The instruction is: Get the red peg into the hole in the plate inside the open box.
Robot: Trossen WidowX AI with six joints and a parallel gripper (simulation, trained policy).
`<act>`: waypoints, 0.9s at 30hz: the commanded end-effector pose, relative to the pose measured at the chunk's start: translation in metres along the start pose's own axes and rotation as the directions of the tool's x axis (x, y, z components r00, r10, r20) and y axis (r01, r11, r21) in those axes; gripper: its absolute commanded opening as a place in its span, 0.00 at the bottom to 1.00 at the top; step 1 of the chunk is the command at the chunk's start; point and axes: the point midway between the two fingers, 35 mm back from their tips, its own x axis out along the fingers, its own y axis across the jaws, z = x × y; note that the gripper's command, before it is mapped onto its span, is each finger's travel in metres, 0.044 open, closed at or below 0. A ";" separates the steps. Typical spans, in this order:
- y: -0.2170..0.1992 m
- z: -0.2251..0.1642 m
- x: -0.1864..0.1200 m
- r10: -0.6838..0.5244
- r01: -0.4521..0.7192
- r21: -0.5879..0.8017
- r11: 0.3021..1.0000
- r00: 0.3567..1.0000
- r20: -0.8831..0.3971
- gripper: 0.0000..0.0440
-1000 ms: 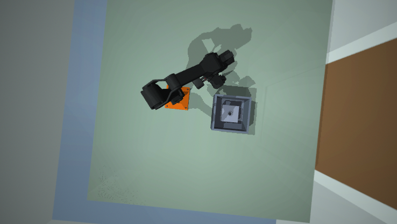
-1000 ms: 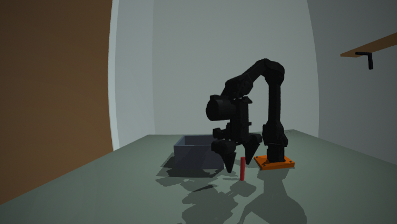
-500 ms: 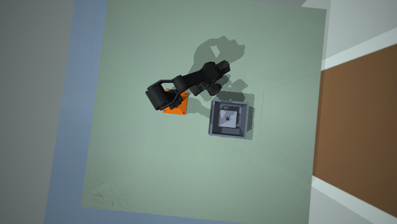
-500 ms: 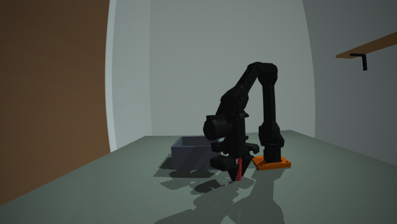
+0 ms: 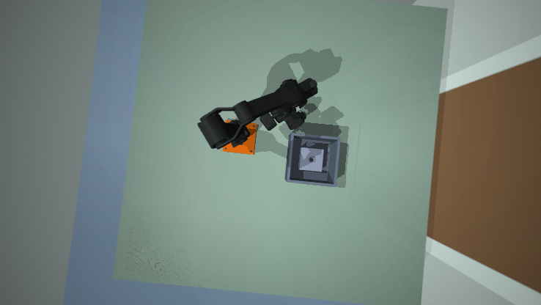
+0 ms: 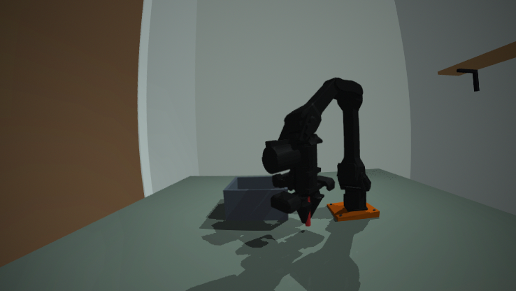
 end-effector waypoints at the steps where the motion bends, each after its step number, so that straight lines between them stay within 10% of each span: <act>1: 0.002 0.010 -0.020 0.030 -0.029 -0.006 1.000 0.999 0.039 0.00; 27: 0.001 0.108 -0.099 0.097 -0.159 0.240 0.958 0.964 0.249 0.00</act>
